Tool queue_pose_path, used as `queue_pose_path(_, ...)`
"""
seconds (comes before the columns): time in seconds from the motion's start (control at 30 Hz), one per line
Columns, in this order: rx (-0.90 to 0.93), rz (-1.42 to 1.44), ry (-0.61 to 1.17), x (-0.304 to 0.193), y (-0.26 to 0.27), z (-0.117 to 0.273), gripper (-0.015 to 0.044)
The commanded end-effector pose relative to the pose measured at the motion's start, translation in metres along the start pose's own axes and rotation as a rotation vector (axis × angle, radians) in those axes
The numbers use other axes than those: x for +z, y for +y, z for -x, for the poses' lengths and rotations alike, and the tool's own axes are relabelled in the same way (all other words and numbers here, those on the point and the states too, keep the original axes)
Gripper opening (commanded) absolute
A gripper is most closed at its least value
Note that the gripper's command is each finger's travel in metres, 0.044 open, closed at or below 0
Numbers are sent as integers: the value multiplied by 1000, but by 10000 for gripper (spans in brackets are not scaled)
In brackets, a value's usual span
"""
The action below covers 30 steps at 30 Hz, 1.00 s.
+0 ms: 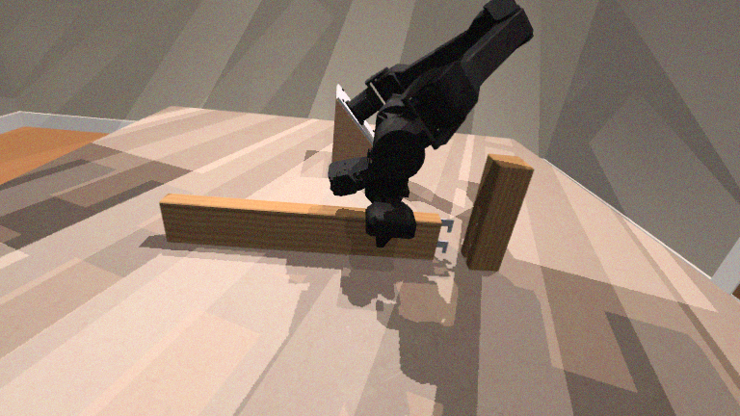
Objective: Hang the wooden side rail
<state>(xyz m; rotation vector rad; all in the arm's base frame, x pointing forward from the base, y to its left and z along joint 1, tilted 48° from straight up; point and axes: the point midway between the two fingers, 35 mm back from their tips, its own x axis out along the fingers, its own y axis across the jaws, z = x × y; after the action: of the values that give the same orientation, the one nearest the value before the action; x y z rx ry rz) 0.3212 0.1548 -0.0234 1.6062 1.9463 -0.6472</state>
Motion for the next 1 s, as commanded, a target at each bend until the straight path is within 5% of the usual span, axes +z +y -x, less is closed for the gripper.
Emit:
queue_pose_path(0.0, 17, -5, -2, 2, 4, 7, 0)
queue_pose_path(0.97, 17, -5, -3, 2, 4, 12, 0)
